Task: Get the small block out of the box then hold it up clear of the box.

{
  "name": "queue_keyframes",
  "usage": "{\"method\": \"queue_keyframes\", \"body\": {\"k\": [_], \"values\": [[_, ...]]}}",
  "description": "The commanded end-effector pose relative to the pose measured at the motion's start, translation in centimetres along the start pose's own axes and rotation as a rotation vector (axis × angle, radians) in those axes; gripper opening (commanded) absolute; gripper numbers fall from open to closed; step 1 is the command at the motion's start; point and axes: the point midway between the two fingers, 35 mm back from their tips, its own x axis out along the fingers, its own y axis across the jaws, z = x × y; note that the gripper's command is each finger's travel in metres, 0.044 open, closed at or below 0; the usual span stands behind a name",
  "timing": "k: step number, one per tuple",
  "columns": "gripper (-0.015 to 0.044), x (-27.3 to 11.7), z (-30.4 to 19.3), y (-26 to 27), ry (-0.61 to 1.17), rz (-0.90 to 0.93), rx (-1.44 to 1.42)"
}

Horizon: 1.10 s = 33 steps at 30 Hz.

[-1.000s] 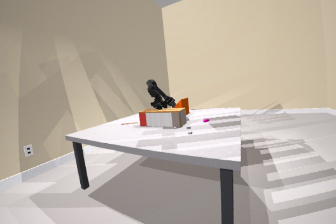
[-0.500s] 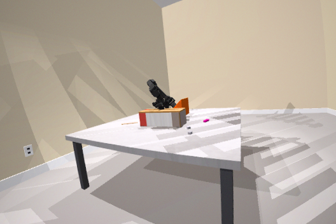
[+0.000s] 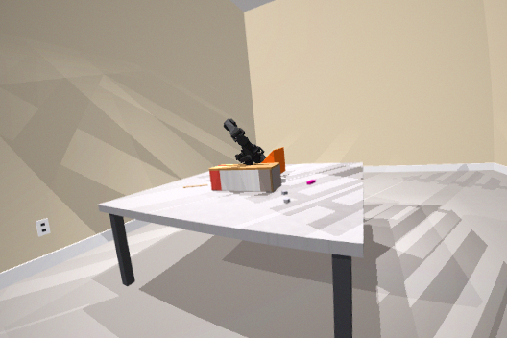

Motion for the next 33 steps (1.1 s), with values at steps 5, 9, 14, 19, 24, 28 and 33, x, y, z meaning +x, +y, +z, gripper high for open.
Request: {"method": "queue_keyframes", "body": {"k": [5,9,14,19,24,28,33], "values": [[0.0400,0.3,-0.7,0.1,0.005,-0.001,0.004],[0.0400,0.0,0.1,0.0,0.005,-0.001,0.004],[0.0400,0.0,0.1,0.0,0.005,-0.001,0.004],[0.0400,0.2,-0.3,0.0,0.005,-0.001,0.004],[0.0400,0.3,-0.8,0.0,0.005,-0.001,0.004],[0.0400,0.4,-1.2,0.0,0.006,-0.001,0.004],[0.0400,0.6,-1.7,0.0,0.006,-0.001,0.004]]}}
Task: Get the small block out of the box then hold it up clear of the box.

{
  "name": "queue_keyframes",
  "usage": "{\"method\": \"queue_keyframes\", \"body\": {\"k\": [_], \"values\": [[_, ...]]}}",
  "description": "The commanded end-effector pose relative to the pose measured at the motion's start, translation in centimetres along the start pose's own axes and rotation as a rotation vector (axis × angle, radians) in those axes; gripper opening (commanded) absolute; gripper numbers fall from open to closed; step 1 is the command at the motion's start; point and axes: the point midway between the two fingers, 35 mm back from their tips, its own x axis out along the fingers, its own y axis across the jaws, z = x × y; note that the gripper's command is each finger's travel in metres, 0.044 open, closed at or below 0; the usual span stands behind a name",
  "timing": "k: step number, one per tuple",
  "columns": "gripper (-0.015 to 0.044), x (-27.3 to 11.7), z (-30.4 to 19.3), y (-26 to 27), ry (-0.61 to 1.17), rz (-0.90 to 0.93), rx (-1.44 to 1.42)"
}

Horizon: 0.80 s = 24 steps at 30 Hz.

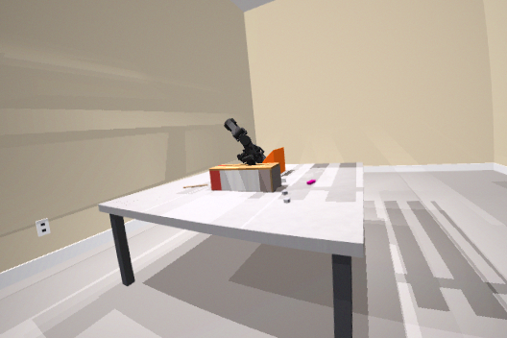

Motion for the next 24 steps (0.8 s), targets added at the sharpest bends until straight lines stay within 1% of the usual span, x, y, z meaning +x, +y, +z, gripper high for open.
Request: {"method": "queue_keyframes", "body": {"k": [1,24], "values": [[0.0400,0.2,-0.5,0.0,0.003,-0.002,0.004],[0.0400,1.0,-2.6,0.0,0.005,-0.002,0.004]]}}
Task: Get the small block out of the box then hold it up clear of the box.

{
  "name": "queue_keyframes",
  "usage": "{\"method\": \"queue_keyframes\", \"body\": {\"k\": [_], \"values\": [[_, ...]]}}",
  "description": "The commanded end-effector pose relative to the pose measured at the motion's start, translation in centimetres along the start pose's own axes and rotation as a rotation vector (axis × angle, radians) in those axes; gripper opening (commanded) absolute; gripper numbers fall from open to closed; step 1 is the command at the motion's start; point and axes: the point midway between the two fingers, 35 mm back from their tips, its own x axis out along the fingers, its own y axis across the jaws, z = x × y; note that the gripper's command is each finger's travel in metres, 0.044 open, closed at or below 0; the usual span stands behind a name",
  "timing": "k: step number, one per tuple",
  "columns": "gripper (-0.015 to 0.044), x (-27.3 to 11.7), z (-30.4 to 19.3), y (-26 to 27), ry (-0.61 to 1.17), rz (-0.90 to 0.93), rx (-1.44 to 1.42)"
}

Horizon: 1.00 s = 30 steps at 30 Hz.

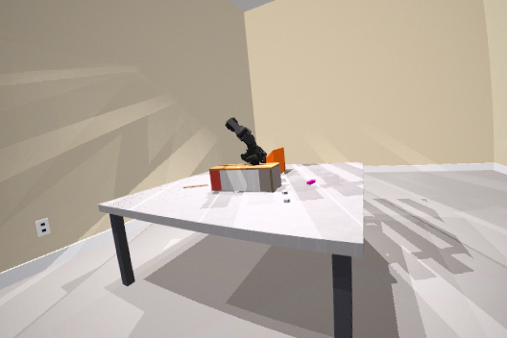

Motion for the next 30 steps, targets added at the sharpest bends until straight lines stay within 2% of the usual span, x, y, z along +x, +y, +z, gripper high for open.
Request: {"method": "queue_keyframes", "body": {"k": [1,30], "values": [[0.0400,0.2,-0.5,0.0,0.005,-0.002,0.004],[0.0400,1.2,-3.2,0.0,0.006,-0.002,0.004]]}}
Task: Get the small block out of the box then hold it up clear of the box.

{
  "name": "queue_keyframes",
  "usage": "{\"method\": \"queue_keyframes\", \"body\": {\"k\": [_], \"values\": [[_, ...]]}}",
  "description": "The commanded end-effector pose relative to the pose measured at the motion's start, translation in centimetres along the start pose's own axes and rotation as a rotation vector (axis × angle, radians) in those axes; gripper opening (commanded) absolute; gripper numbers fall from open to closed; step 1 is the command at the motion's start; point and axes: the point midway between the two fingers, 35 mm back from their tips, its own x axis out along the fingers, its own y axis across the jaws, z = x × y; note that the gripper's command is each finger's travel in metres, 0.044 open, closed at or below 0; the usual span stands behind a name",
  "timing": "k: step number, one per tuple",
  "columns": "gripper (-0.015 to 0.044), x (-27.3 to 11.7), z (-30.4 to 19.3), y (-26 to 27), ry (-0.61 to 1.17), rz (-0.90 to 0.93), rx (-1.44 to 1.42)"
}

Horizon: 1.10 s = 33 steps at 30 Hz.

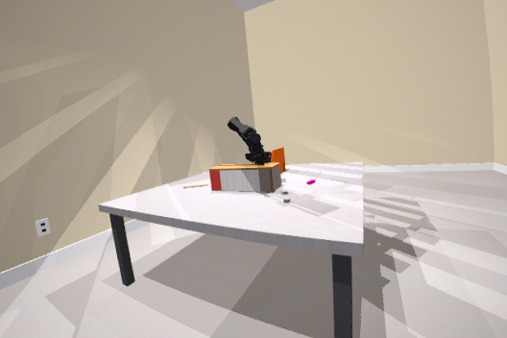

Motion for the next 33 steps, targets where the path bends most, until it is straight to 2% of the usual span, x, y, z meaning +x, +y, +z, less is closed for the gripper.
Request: {"method": "queue_keyframes", "body": {"k": [1,10,17,22,23,26,27,33], "values": [[0.0400,0.3,-0.4,0.0,0.002,-0.004,0.006],[0.0400,0.4,-1.3,0.1,0.002,-0.004,0.006],[0.0400,-5.3,-3.0,0.0,-0.002,-0.005,0.001],[0.0400,-5.2,-3.1,0.2,0.003,0.011,-0.006],[0.0374,-5.2,-3.1,0.1,0.001,0.012,-0.025],[0.0295,-5.1,-3.6,-0.2,-0.022,0.021,-0.279],[0.0285,-5.1,-3.8,-0.3,-0.033,0.024,-0.388],[0.0285,-4.9,-4.8,-1.0,-0.109,0.021,-1.041]]}}
